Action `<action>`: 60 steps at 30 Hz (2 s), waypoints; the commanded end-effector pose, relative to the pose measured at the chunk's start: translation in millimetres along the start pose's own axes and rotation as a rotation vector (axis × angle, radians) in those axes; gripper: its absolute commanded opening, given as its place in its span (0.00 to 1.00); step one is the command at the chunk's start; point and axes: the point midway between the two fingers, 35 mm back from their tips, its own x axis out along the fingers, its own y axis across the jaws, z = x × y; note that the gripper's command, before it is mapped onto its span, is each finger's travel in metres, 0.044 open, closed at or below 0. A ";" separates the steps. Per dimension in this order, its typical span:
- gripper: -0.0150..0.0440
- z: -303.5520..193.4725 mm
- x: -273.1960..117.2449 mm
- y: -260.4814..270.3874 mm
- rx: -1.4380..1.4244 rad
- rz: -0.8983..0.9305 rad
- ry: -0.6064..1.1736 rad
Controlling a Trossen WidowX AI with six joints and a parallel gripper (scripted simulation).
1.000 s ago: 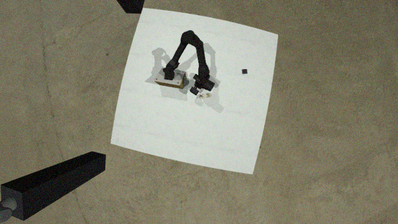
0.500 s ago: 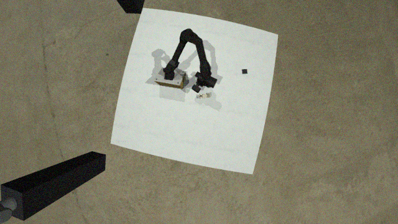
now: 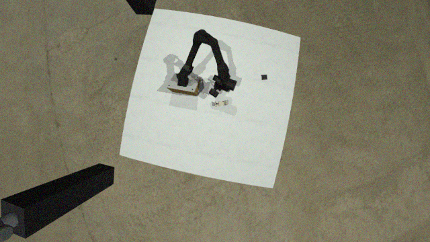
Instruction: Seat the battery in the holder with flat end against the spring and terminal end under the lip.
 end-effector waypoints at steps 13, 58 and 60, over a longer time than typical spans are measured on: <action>0.25 2.7 -43.3 10.1 -0.001 -0.001 -0.002; 0.64 -1.3 -14.2 31.8 -1.566 0.008 -0.005; 0.64 -1.3 -14.2 31.8 -1.566 0.008 -0.005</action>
